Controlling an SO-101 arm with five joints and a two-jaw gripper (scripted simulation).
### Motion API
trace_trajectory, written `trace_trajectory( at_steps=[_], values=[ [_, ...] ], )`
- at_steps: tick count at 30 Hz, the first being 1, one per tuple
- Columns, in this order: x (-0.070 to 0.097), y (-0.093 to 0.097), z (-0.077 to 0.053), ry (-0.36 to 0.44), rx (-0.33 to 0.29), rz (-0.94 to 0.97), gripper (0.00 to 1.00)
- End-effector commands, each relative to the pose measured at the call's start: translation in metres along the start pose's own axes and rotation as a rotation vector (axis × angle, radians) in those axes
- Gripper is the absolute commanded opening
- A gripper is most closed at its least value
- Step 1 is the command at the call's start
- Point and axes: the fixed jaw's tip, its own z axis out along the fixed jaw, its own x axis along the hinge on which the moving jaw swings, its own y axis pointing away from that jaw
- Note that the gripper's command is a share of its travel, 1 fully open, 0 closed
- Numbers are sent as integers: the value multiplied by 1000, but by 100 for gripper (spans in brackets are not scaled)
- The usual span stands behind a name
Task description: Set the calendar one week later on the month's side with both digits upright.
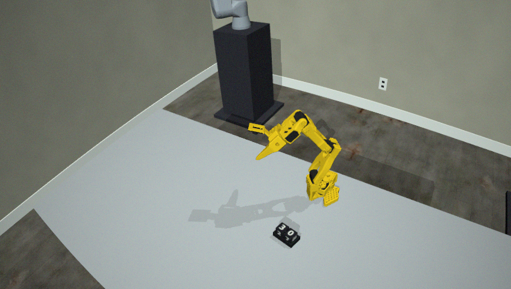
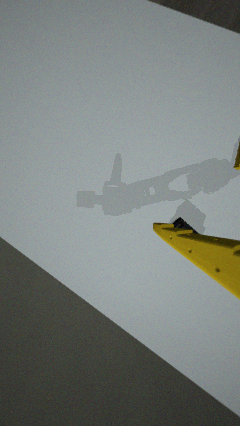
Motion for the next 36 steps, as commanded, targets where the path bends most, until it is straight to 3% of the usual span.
trace_trajectory(
  at_steps=[1,18,36],
  values=[
    [0,0,-1,-3,-2,-1,100],
    [3,2,1,10,-8,-73,99],
    [16,9,9,54,-40,-356,93]
  ],
)
